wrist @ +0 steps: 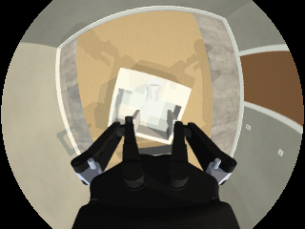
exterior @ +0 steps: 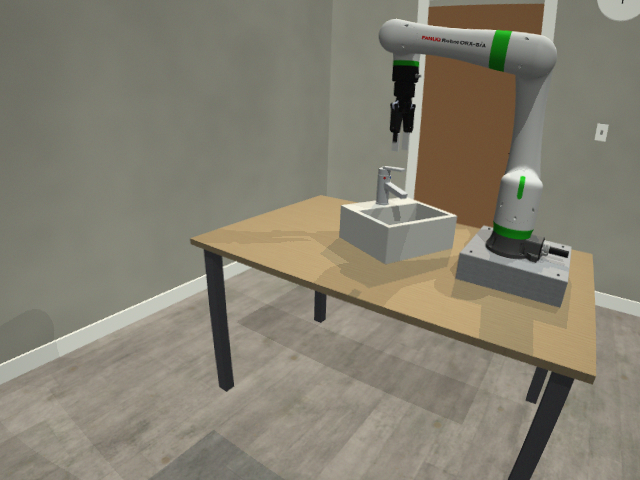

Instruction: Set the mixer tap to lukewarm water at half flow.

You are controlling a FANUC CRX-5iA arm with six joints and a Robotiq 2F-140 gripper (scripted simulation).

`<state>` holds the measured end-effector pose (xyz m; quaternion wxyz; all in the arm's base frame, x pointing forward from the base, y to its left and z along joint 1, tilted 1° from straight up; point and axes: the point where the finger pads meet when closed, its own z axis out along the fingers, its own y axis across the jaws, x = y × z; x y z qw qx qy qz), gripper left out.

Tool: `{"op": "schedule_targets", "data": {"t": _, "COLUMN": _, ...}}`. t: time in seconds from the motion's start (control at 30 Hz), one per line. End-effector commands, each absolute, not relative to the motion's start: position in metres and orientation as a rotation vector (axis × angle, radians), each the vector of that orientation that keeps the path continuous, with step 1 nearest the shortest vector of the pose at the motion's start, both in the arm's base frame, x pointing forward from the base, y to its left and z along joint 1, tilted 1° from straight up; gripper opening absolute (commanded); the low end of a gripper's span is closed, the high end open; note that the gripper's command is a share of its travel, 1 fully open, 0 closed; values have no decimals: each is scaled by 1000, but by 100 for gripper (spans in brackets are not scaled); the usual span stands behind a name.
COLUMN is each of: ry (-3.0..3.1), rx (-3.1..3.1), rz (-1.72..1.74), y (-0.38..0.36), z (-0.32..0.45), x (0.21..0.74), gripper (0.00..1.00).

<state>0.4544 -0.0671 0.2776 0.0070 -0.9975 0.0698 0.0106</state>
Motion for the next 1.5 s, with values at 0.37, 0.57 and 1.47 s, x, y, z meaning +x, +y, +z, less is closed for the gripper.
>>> {"op": "schedule_targets", "data": {"t": 0.37, "ry": 218, "rx": -3120, "rz": 32, "y": -67, "z": 278, "x": 454, "gripper": 39}}
{"op": "schedule_targets", "data": {"t": 0.57, "ry": 218, "rx": -3120, "rz": 32, "y": -67, "z": 278, "x": 454, "gripper": 39}}
{"op": "schedule_targets", "data": {"t": 1.47, "ry": 218, "rx": -3120, "rz": 32, "y": -67, "z": 256, "x": 454, "gripper": 39}}
